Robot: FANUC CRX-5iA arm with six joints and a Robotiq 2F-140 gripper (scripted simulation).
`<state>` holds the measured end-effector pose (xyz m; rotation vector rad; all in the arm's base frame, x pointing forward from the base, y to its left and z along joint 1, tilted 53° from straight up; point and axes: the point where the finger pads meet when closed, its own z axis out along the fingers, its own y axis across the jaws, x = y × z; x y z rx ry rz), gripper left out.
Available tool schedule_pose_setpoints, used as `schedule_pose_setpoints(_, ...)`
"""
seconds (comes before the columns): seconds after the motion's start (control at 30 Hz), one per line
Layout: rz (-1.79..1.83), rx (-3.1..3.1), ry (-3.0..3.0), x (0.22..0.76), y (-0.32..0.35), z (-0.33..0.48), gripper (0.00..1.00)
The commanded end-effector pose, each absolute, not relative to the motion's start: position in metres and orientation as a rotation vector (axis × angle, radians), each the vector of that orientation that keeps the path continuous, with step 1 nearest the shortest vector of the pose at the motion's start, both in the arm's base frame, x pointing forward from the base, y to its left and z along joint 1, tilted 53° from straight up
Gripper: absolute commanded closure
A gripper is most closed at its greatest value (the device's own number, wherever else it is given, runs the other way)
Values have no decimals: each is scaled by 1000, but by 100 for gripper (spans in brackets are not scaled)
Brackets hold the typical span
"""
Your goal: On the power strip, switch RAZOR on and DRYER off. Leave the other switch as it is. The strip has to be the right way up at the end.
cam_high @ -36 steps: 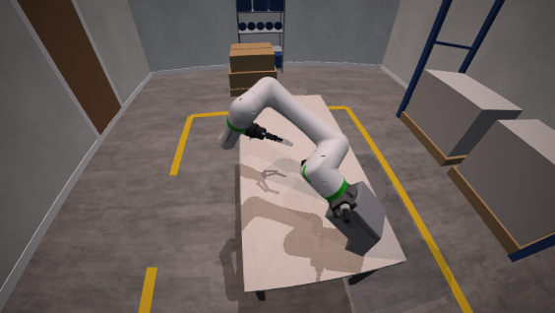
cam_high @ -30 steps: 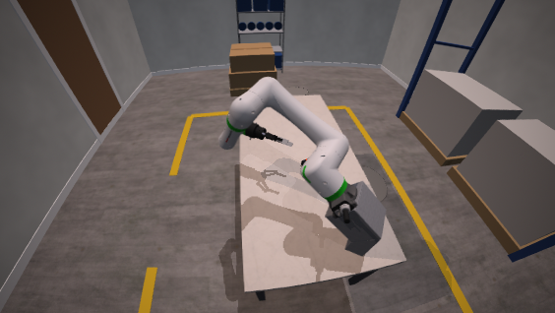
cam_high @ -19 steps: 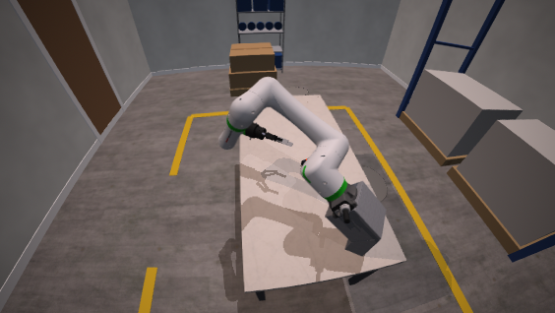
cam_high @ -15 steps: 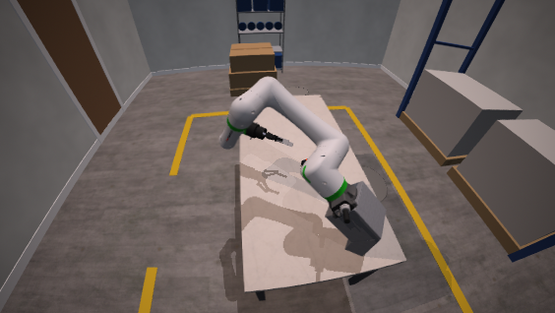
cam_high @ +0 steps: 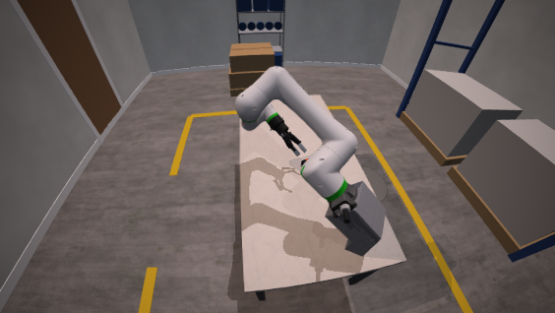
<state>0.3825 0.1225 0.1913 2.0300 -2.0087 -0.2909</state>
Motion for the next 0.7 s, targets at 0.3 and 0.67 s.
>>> schedule_pose_setpoints(0.3,-764,1661,-2779,461,107,141,0)
schedule_pose_setpoints(0.67,-922,1274,-3206,522,66,144,0)
